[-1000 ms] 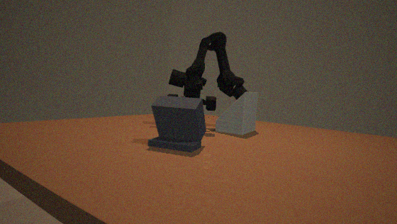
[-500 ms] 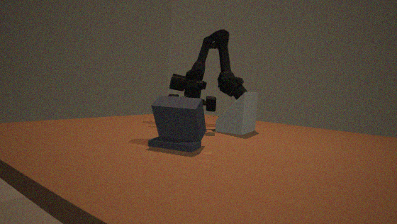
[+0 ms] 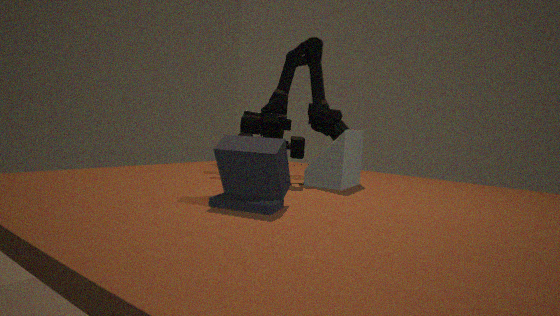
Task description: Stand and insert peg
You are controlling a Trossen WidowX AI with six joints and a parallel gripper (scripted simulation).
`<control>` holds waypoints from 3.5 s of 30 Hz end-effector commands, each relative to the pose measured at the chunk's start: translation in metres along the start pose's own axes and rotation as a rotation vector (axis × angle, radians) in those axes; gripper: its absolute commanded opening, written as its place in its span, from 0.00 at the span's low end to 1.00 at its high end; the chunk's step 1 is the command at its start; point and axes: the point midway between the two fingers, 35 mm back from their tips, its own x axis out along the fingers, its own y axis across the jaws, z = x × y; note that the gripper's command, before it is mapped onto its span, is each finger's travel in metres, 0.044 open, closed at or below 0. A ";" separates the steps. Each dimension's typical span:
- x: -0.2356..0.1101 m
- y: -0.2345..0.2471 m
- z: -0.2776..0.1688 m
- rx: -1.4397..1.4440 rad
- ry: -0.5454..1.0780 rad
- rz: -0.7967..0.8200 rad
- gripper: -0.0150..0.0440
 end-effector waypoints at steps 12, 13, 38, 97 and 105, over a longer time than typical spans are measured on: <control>-0.008 0.001 -0.005 0.000 -0.126 0.006 0.34; -0.008 0.001 -0.006 0.000 -0.135 0.006 0.34; -0.020 0.002 -0.015 0.000 -0.322 0.008 0.34; -0.025 0.002 -0.027 -0.001 -0.342 0.003 0.34; -0.026 0.002 -0.028 -0.003 -0.352 0.002 0.34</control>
